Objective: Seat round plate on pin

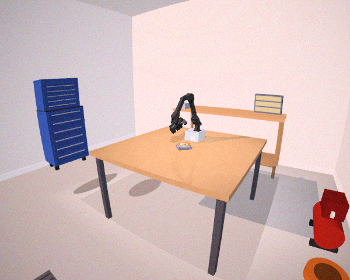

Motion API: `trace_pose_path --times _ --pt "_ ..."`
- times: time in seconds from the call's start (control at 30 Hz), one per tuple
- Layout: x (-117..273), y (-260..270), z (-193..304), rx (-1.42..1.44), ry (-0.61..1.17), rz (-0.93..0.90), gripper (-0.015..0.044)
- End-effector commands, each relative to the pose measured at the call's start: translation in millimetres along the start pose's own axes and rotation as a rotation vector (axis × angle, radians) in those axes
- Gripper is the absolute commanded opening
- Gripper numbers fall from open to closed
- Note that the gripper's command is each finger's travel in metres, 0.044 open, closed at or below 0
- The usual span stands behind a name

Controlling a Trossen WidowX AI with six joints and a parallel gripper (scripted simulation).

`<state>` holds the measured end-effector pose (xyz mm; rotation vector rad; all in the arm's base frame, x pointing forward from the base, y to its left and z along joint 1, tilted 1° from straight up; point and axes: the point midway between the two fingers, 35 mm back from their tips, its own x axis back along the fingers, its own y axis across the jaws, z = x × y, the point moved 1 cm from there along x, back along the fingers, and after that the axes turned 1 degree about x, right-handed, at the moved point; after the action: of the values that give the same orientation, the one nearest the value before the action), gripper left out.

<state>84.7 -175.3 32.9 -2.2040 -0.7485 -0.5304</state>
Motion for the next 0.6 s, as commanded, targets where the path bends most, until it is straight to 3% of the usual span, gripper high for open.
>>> trace_pose_path --times 0.0,0.57 --pt "53.8 34.6 39.7 0.429 0.112 -0.263 0.0000" --pt "180.8 47.1 138.1 1.378 0.061 -0.879 0.0000"
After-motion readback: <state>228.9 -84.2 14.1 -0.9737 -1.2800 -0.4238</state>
